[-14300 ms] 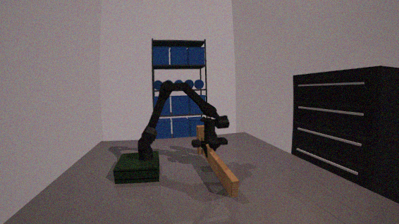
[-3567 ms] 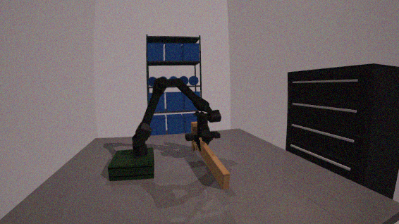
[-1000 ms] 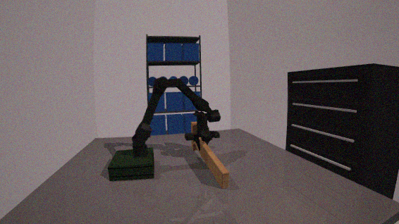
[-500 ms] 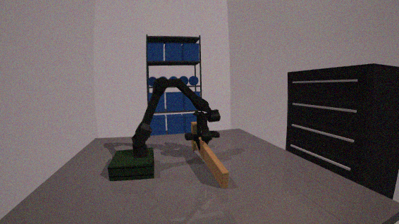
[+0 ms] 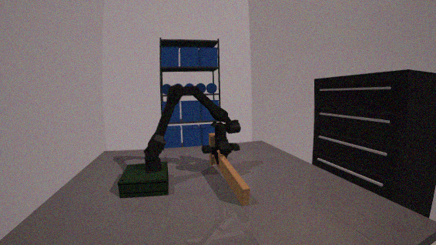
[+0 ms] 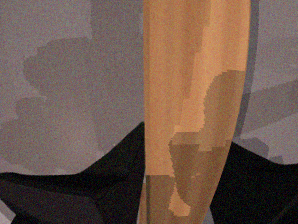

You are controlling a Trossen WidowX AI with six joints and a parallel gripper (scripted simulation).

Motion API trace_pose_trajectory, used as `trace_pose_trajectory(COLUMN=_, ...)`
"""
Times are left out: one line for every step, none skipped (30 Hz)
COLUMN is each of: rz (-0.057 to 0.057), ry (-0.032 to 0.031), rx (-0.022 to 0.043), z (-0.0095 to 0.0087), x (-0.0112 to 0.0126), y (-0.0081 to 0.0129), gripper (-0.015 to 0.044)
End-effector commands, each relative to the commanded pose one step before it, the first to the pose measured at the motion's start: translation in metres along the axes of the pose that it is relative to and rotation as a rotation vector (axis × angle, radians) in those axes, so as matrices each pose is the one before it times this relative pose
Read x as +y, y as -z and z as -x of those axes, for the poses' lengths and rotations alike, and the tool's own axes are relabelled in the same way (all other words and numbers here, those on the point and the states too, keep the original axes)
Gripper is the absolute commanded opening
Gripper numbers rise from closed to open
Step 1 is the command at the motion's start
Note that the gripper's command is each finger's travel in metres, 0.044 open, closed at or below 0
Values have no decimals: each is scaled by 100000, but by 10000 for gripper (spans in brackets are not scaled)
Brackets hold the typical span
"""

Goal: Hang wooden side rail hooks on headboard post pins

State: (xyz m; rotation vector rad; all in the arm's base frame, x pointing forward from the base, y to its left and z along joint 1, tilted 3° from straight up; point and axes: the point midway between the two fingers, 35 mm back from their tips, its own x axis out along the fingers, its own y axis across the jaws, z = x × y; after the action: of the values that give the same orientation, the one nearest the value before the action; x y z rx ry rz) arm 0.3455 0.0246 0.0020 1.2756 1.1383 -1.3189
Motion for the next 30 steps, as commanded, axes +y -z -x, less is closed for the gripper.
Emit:
trace_pose_trajectory(rz=-481, ry=-309, rx=359, z=87, x=75, y=120, gripper=0)
trace_pose_trajectory(rz=0, ry=-1, rx=1, z=9, x=8, y=11, gripper=0)
trace_pose_trajectory(rz=0, ry=-1, rx=1, z=11, x=10, y=11, gripper=0)
trace_pose_trajectory(rz=0, ry=-1, rx=1, z=12, x=11, y=11, gripper=0)
trace_pose_trajectory(rz=0, ry=-1, rx=1, z=12, x=9, y=12, gripper=0)
trace_pose_trajectory(rz=0, ry=0, rx=1, z=12, x=4, y=12, gripper=0)
trace_pose_trajectory(rz=0, ry=0, rx=1, z=11, x=-1, y=11, gripper=0)
trace_pose_trajectory(rz=0, ry=0, rx=1, z=11, x=-6, y=11, gripper=0)
trace_pose_trajectory(rz=0, ry=1, rx=1, z=11, x=-7, y=11, gripper=0)
trace_pose_trajectory(rz=0, ry=0, rx=1, z=11, x=-3, y=11, gripper=0)
trace_pose_trajectory(rz=0, ry=0, rx=1, z=11, x=3, y=11, gripper=0)
trace_pose_trajectory(rz=0, ry=-1, rx=1, z=11, x=9, y=11, gripper=0)
trace_pose_trajectory(rz=0, ry=-1, rx=1, z=12, x=12, y=11, gripper=0)
trace_pose_trajectory(rz=0, ry=-1, rx=1, z=12, x=12, y=12, gripper=0)
trace_pose_trajectory(rz=0, ry=-1, rx=1, z=5, x=12, y=12, gripper=0)
trace_pose_trajectory(rz=0, ry=-1, rx=1, z=-4, x=11, y=11, gripper=0)
trace_pose_trajectory(rz=0, ry=-1, rx=1, z=-7, x=11, y=11, gripper=0)
trace_pose_trajectory(rz=0, ry=-1, rx=1, z=-4, x=11, y=11, gripper=0)
trace_pose_trajectory(rz=0, ry=-1, rx=1, z=-3, x=11, y=11, gripper=0)
trace_pose_trajectory(rz=0, ry=-1, rx=1, z=-2, x=7, y=11, gripper=0)
trace_pose_trajectory(rz=0, ry=0, rx=1, z=3, x=5, y=11, gripper=0)
trace_pose_trajectory(rz=0, ry=0, rx=1, z=4, x=1, y=11, gripper=0)
trace_pose_trajectory(rz=0, ry=1, rx=1, z=2, x=-6, y=10, gripper=0)
trace_pose_trajectory(rz=0, ry=1, rx=1, z=-1, x=-10, y=11, gripper=0)
trace_pose_trajectory(rz=0, ry=1, rx=1, z=-2, x=-11, y=11, gripper=0)
trace_pose_trajectory(rz=0, ry=1, rx=1, z=-4, x=-11, y=11, gripper=0)
trace_pose_trajectory(rz=0, ry=1, rx=1, z=-5, x=-11, y=11, gripper=0)
trace_pose_trajectory(rz=0, ry=1, rx=1, z=-6, x=-11, y=11, gripper=0)
trace_pose_trajectory(rz=0, ry=1, rx=1, z=-6, x=-11, y=11, gripper=0)
trace_pose_trajectory(rz=0, ry=1, rx=1, z=-6, x=-11, y=11, gripper=0)
